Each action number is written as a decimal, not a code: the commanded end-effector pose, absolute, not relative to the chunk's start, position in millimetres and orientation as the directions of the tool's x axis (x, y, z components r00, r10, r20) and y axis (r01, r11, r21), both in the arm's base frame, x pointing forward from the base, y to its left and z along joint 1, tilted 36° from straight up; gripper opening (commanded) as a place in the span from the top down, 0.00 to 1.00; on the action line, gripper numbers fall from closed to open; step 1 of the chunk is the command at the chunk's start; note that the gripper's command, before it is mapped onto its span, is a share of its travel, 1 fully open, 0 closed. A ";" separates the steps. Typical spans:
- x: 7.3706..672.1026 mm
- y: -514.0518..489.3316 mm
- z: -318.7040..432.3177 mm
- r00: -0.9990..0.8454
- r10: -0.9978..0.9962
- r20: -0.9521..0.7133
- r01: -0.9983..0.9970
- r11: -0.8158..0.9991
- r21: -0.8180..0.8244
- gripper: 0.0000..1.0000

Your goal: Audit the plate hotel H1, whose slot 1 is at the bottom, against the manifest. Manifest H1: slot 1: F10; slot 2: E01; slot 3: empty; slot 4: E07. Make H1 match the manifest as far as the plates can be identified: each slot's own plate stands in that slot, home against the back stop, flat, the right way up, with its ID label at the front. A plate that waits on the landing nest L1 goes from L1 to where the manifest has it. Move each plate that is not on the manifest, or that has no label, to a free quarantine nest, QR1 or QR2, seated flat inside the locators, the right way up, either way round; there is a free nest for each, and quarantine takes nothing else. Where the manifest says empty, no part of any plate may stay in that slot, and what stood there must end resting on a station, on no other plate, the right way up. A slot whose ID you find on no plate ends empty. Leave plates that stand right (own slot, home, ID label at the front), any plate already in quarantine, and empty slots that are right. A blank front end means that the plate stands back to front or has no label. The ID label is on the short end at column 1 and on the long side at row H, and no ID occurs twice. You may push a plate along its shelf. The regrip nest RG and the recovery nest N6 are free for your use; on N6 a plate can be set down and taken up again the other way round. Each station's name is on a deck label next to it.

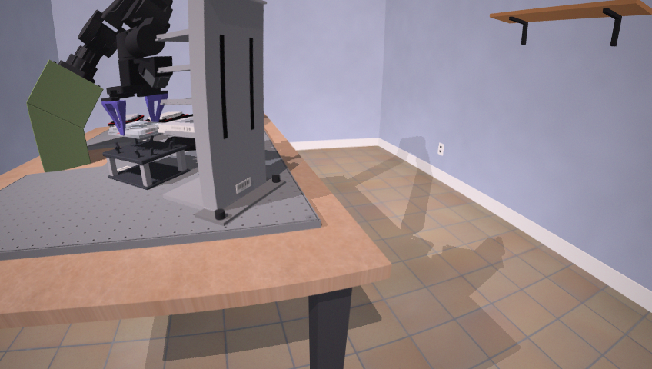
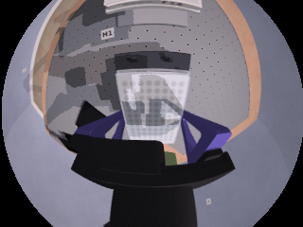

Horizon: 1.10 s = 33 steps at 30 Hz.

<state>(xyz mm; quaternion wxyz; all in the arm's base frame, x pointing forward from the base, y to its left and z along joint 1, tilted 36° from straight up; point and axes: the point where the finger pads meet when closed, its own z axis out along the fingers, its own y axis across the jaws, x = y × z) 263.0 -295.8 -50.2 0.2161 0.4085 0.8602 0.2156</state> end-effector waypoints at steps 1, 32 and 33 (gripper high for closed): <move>263.6 -320.2 -30.7 -0.553 0.794 -0.254 0.603 0.591 0.536 0.14; 248.3 -327.3 -6.1 -0.553 0.792 -0.259 0.603 0.595 0.532 0.14; 246.8 -327.9 -3.7 -0.553 0.792 -0.259 0.602 0.595 0.532 0.14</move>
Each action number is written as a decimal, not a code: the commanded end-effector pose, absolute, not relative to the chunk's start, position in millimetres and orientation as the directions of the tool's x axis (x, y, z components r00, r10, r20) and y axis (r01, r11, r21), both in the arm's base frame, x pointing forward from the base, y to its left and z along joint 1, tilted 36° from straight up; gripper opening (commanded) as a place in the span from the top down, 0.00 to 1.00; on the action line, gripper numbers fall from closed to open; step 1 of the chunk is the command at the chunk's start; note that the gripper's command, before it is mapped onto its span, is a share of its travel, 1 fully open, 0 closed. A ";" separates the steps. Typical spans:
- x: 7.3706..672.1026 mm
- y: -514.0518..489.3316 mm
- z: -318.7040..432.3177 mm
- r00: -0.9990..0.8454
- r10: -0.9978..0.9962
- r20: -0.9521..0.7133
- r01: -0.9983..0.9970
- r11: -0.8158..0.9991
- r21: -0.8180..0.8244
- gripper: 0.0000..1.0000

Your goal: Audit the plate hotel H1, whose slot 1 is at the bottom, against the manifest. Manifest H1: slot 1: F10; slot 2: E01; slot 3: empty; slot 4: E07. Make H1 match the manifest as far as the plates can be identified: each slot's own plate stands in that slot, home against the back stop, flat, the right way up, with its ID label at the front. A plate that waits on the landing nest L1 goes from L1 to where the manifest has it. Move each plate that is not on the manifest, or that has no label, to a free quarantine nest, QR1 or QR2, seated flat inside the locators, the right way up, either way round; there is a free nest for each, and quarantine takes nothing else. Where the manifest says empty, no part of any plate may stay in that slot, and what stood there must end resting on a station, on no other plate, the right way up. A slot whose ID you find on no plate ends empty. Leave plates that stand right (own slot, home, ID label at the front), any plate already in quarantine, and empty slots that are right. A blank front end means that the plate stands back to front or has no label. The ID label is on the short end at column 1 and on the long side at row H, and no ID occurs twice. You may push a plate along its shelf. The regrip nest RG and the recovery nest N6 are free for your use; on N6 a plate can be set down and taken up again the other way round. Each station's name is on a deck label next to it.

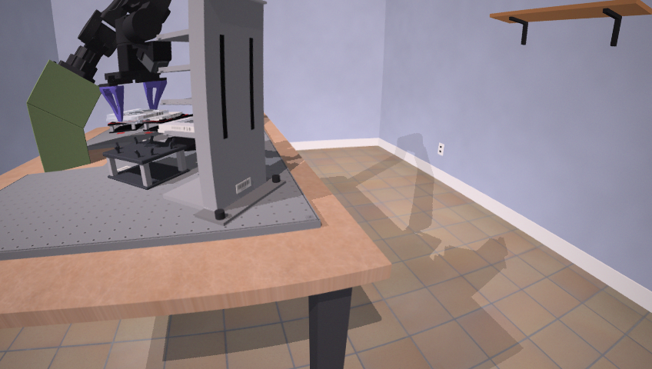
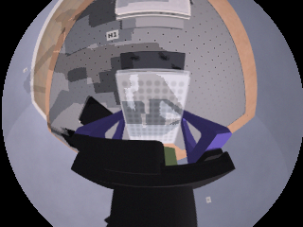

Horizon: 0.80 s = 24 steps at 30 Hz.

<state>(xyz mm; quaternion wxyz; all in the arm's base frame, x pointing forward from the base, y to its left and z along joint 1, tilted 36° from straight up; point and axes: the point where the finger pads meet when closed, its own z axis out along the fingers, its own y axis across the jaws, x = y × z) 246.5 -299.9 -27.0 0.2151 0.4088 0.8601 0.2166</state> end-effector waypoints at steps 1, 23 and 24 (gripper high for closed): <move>246.8 -327.9 -3.7 -0.553 0.792 -0.259 0.602 0.595 0.532 0.14; 217.5 -338.2 39.8 -0.553 0.790 -0.264 0.604 0.599 0.526 0.14; 215.9 -338.7 42.1 -0.553 0.790 -0.264 0.604 0.599 0.526 0.14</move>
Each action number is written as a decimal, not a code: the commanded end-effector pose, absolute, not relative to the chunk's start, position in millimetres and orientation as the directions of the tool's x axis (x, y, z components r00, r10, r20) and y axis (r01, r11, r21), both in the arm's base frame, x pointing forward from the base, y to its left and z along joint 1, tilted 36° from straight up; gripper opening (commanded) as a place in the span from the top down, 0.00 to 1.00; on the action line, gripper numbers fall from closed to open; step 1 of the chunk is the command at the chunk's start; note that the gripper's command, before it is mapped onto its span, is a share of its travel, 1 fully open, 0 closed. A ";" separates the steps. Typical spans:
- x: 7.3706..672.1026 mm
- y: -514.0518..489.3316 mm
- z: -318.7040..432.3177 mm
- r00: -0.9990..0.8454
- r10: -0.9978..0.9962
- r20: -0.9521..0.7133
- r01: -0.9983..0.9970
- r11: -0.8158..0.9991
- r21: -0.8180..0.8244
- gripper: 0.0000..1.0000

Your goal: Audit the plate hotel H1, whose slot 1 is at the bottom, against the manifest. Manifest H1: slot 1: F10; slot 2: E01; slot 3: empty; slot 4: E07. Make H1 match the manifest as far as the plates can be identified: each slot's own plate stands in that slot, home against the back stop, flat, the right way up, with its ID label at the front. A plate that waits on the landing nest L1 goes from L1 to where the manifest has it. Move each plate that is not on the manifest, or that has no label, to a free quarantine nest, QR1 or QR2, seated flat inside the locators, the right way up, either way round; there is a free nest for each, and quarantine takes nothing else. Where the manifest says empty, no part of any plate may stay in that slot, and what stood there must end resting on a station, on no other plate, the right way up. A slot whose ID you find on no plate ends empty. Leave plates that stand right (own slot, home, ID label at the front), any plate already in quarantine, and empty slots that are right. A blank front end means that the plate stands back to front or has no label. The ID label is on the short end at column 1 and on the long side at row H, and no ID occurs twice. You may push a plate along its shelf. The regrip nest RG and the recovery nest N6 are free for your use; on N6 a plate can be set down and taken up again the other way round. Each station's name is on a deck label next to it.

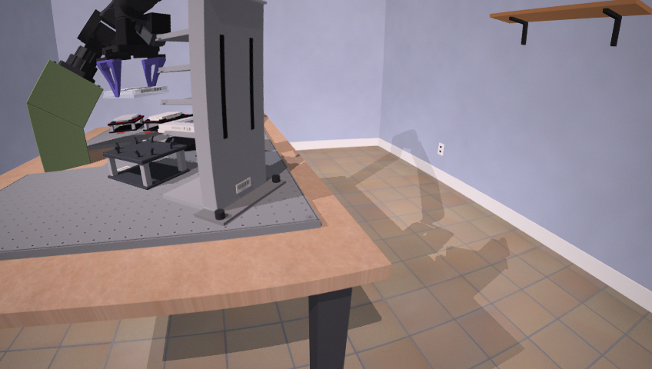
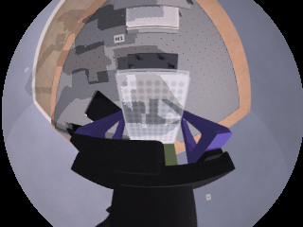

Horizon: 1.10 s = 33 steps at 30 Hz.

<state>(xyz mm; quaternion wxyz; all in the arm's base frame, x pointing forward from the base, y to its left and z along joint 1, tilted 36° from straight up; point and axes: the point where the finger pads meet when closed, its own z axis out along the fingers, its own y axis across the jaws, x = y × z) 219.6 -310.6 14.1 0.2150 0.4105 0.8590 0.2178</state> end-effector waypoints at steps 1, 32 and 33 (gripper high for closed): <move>214.4 -339.2 44.4 -0.553 0.790 -0.265 0.604 0.599 0.526 0.14; 201.1 -309.8 81.7 -0.638 0.714 -0.288 0.529 0.678 0.510 0.14; 202.6 -307.1 83.3 -0.646 0.703 -0.296 0.518 0.690 0.506 0.14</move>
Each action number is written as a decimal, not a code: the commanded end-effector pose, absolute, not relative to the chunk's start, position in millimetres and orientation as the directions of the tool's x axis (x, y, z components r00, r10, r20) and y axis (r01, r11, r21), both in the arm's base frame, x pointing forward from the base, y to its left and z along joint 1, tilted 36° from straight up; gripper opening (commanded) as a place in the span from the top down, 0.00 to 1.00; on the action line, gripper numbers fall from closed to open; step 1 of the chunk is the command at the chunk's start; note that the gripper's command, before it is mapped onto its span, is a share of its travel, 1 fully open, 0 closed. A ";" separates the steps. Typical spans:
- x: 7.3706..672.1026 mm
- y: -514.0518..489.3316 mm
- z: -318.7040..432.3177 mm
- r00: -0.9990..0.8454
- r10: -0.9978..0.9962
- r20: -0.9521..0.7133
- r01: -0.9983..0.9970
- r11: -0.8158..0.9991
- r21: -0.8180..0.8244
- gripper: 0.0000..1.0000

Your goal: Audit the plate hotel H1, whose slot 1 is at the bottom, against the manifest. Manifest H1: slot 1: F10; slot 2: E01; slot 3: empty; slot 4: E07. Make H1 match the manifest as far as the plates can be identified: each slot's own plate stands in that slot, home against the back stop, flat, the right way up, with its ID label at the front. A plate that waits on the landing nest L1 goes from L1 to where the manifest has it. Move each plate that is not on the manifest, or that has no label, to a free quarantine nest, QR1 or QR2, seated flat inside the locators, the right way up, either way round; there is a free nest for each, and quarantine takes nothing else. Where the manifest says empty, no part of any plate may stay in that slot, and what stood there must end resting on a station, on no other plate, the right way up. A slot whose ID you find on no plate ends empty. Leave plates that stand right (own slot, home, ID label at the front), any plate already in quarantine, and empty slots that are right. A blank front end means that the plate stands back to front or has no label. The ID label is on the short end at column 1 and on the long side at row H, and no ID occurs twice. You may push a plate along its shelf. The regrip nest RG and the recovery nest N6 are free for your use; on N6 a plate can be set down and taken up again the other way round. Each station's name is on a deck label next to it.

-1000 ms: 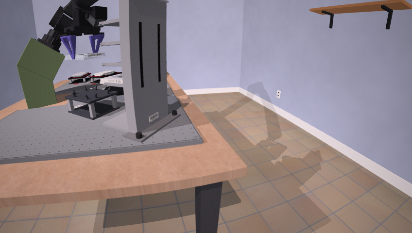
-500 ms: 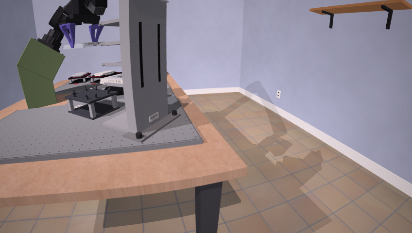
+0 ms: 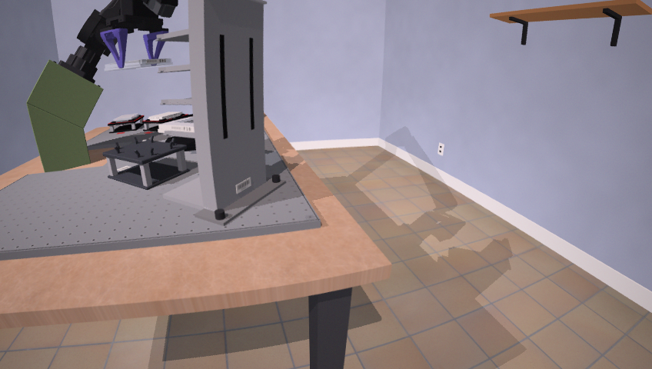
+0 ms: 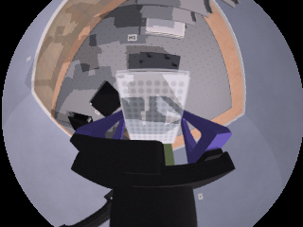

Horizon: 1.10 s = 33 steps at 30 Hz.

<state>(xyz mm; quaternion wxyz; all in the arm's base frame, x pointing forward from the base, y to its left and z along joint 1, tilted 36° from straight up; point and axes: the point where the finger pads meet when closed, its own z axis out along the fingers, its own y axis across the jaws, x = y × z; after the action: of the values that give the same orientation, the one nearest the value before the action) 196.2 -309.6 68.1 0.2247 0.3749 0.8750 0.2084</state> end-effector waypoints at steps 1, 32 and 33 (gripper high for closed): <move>204.1 -304.5 84.9 -0.655 0.692 -0.304 0.507 0.701 0.501 0.14; 225.7 -264.4 108.1 -0.811 0.320 -0.490 0.172 0.931 0.323 0.14; 226.6 -261.2 109.3 -0.814 0.305 -0.494 0.159 0.936 0.315 0.14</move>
<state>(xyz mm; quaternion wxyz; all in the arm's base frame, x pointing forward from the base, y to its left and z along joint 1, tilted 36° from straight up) 221.7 -268.2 96.8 0.2684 0.1610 0.9381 0.1484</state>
